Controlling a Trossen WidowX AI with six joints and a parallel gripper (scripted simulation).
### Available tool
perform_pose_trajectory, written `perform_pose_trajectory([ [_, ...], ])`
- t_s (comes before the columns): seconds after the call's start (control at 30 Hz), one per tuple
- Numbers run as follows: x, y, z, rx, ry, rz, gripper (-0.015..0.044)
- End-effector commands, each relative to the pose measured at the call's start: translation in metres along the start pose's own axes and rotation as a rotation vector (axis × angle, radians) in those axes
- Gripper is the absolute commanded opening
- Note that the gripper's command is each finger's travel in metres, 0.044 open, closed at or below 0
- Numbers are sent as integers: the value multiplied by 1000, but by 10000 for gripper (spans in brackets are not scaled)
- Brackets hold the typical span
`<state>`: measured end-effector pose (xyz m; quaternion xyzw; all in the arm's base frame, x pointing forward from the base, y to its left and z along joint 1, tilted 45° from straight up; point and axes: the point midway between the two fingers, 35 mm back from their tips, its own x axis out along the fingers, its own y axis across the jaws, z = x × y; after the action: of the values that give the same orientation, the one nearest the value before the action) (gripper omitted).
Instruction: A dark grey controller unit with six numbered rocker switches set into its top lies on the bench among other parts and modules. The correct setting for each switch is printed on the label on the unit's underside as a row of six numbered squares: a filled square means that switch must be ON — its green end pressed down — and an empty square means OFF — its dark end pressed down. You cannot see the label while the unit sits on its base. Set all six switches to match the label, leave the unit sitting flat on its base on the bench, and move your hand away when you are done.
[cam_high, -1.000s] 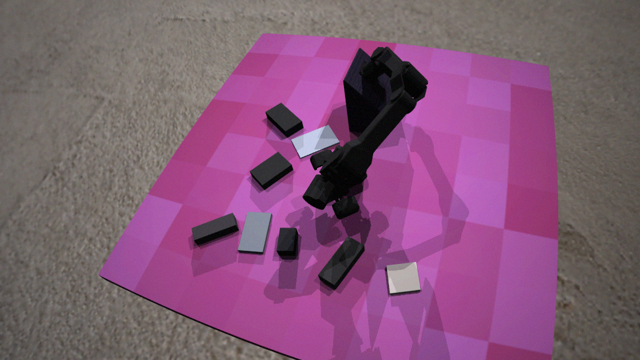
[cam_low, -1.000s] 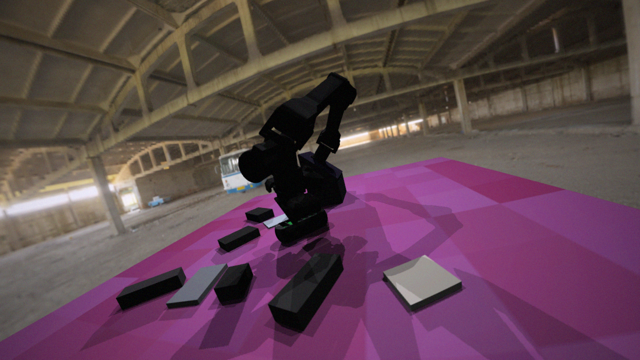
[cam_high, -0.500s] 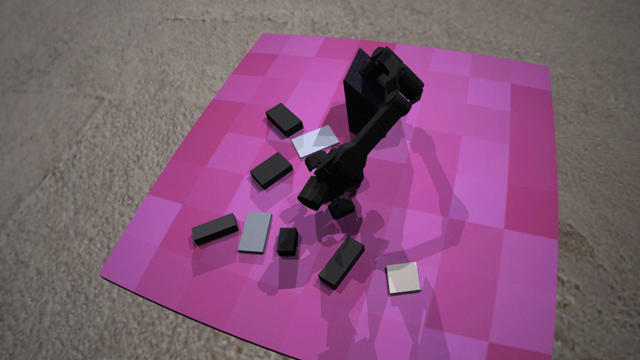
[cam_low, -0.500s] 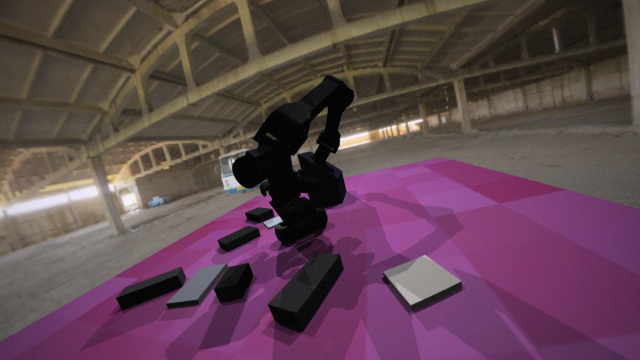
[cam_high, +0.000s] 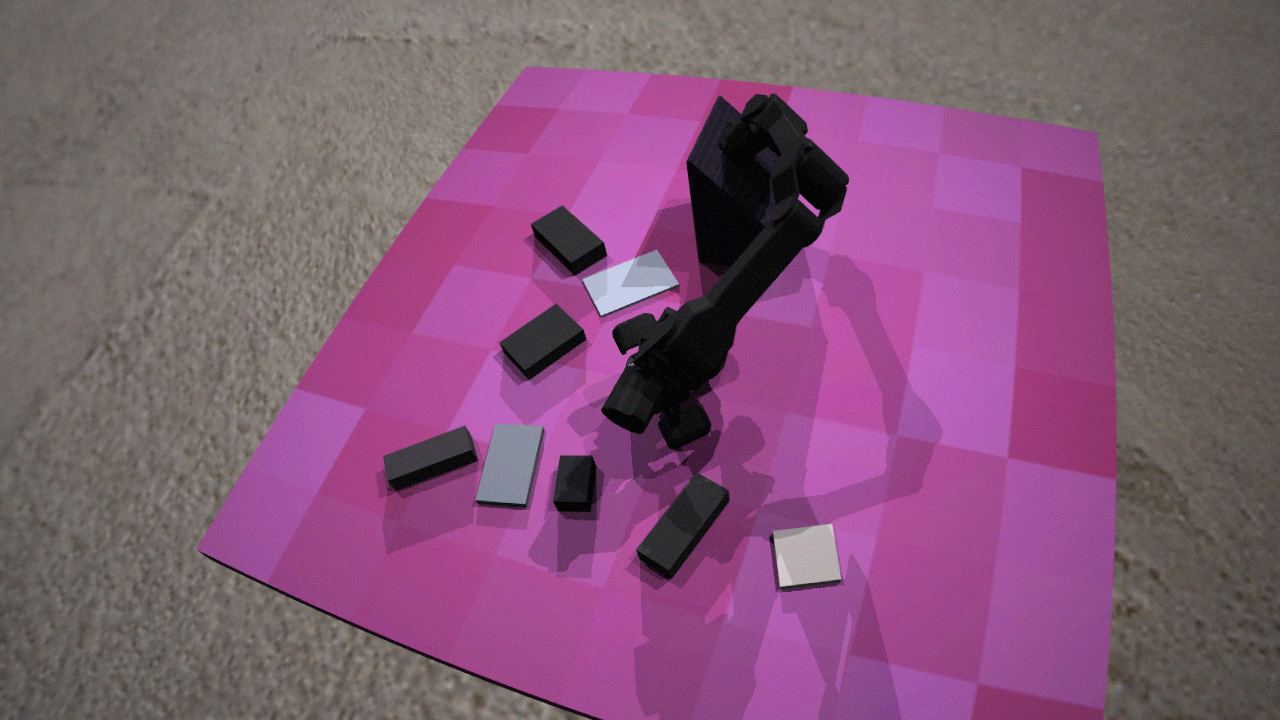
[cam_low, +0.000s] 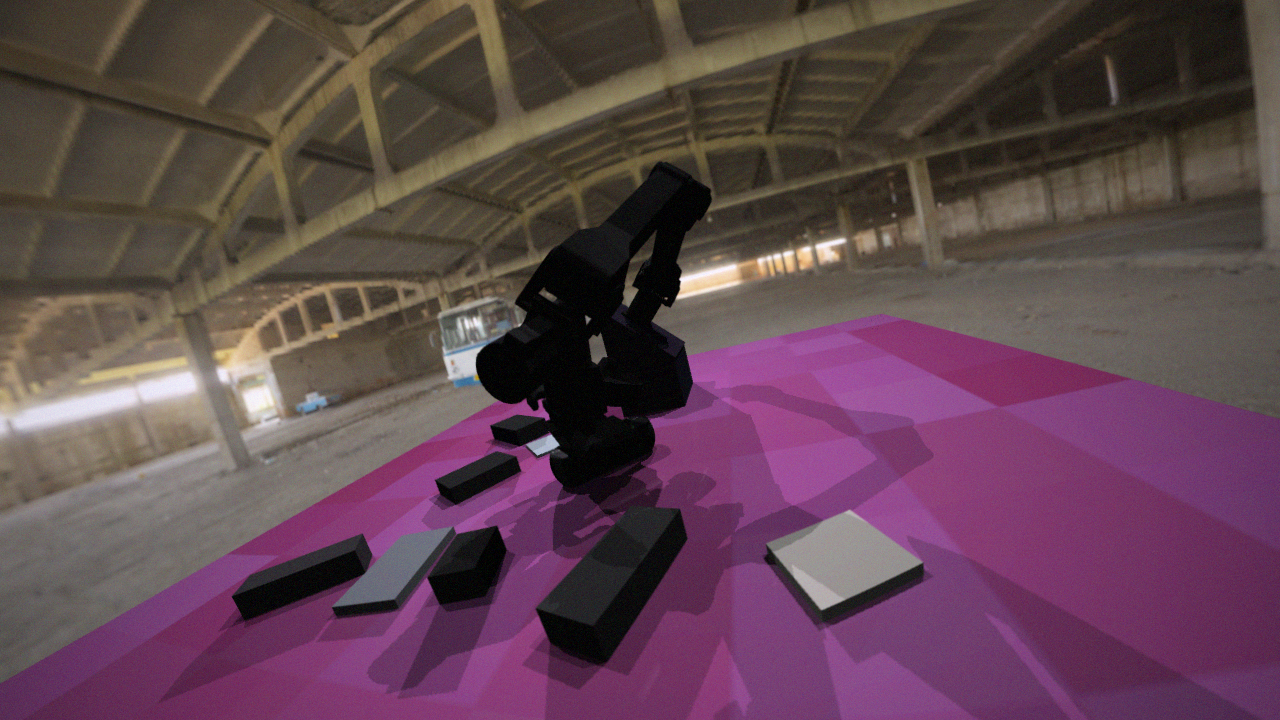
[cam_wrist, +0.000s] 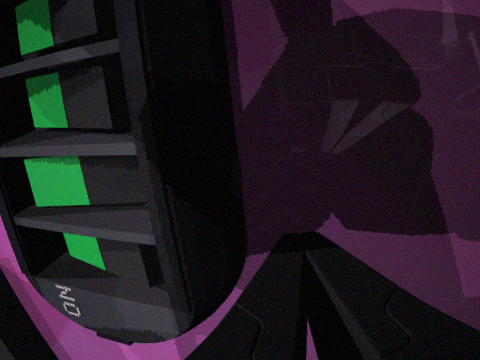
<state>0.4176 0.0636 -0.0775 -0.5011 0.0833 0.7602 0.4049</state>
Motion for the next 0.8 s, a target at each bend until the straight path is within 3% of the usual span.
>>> perform_pose_trajectory([
  [0.0,7,-2,1,3,-4,-2,0],
  [0.77,22,-3,2,2,-4,-3,0],
])
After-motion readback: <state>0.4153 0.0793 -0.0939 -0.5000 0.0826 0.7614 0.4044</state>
